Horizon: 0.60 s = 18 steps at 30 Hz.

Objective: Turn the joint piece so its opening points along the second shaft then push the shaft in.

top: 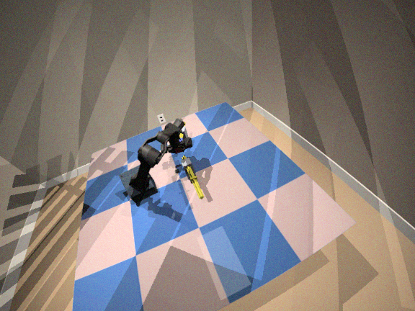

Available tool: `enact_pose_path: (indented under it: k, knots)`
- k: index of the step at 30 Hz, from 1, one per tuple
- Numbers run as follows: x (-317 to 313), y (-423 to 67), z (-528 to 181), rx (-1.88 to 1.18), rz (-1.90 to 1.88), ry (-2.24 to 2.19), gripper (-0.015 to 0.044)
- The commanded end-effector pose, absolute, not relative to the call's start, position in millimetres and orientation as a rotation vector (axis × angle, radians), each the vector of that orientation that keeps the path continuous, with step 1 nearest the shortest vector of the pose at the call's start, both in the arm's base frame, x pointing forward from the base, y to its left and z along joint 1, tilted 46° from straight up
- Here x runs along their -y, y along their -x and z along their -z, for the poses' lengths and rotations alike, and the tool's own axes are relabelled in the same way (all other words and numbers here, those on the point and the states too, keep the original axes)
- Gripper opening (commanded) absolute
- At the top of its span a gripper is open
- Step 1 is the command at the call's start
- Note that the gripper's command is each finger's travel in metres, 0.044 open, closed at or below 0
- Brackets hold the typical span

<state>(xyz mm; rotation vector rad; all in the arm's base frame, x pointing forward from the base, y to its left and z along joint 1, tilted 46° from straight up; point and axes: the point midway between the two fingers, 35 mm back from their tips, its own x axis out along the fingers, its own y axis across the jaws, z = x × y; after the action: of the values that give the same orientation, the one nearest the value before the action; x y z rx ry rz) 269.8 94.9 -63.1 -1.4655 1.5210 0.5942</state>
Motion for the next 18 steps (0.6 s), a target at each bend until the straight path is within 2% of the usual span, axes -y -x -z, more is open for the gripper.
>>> enact_pose_path:
  k: [1,13,18]
  knots:
    - [-94.7,-269.9,63.2,-1.518,-0.6,1.465,0.0]
    - [-94.9,-269.8,63.2,-1.519,-0.595,1.465,0.0]
    - [-94.9,-269.8,63.2,-1.519,-0.595,1.465,0.0131]
